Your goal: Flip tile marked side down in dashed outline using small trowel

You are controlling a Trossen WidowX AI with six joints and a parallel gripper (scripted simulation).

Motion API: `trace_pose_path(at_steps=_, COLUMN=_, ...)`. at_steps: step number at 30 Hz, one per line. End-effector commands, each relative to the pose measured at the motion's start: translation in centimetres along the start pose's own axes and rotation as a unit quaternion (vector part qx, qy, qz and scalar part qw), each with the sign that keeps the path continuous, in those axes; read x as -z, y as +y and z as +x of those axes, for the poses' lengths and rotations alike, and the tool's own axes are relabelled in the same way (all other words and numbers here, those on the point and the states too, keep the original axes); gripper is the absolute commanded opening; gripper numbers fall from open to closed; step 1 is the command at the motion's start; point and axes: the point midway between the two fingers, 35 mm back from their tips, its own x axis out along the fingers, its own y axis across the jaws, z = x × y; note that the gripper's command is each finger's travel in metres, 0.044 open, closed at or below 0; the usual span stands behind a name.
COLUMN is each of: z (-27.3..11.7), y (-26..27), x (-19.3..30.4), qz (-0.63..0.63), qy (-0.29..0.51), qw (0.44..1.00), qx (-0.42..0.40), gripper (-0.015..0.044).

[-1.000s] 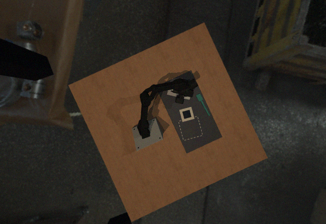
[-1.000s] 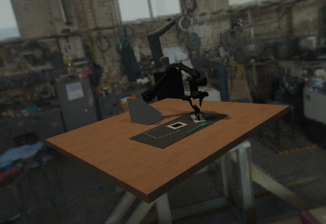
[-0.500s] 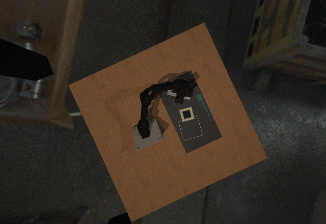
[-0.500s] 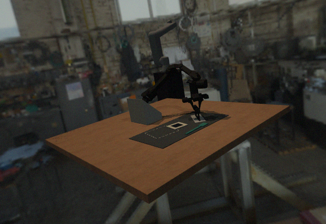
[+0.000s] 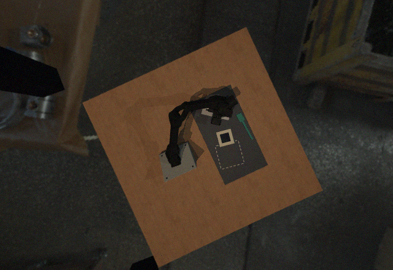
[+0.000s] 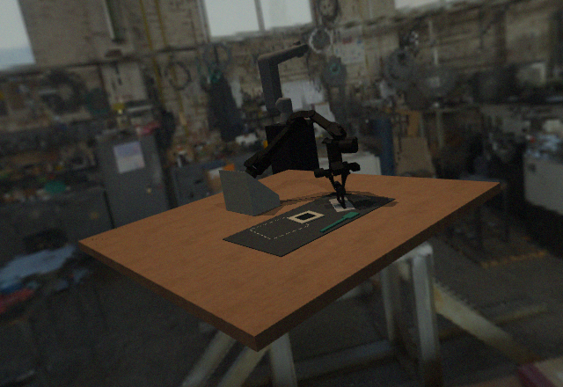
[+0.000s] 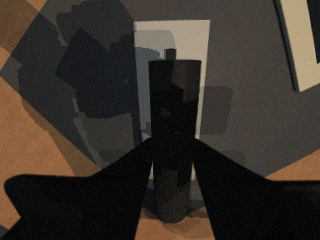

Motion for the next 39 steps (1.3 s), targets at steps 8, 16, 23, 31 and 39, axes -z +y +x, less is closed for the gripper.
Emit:
trace_pose_path(at_steps=8, z=0.10, y=0.00, x=0.00, qz=-0.021, qy=0.001, qw=1.000, qx=0.000, gripper=0.0130)
trace_pose_path(at_steps=16, z=0.10, y=0.00, x=0.00, qz=-0.138, qy=0.000, qw=0.991, qx=-0.001, gripper=0.0130)
trace_pose_path(at_steps=23, z=0.10, y=0.00, x=0.00, qz=-0.238, qy=0.000, qw=0.971, qx=-0.001, gripper=0.0130)
trace_pose_path(at_steps=31, z=0.10, y=0.00, x=0.00, qz=-0.350, qy=0.000, qw=0.937, qx=-0.001, gripper=0.0130)
trace_pose_path(at_steps=39, z=0.11, y=0.00, x=0.00, qz=-0.458, qy=0.000, qw=0.889, qx=-0.001, gripper=0.0130)
